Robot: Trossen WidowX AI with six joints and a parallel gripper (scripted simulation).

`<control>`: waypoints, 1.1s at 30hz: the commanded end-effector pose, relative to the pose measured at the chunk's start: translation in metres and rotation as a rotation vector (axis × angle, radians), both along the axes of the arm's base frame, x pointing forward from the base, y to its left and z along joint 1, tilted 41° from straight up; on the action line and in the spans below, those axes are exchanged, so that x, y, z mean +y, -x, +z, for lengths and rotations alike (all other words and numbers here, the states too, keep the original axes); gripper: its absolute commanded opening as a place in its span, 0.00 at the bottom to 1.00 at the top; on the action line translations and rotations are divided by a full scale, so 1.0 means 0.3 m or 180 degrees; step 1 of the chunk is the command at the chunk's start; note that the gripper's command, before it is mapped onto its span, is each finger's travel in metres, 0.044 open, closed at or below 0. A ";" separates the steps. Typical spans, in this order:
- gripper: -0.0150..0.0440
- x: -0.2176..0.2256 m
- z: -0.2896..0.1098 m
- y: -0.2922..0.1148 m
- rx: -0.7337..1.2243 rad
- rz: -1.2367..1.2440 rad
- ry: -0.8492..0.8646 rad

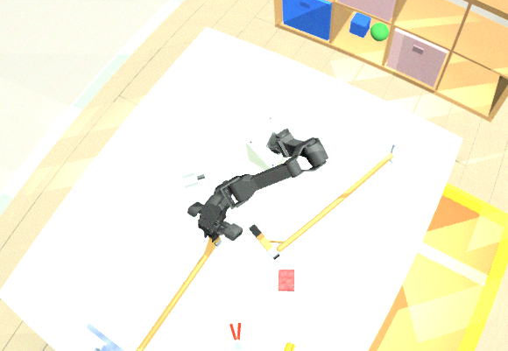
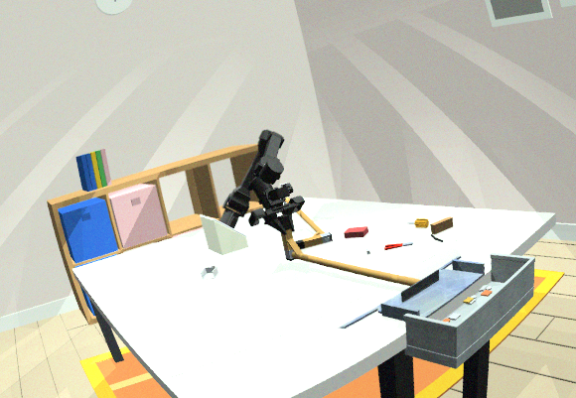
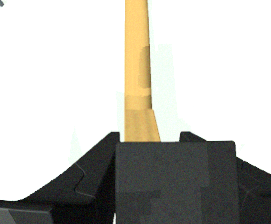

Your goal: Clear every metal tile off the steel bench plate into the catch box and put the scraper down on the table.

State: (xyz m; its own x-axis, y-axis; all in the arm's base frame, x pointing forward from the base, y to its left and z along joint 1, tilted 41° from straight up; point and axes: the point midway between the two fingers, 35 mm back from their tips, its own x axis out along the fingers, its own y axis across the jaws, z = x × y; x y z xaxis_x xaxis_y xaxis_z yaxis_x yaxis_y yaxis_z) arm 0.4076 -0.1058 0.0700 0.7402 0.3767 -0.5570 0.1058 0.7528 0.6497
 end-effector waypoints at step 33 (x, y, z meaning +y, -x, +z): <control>0.25 0.021 -0.004 0.133 -0.0044 -0.0016 0.0015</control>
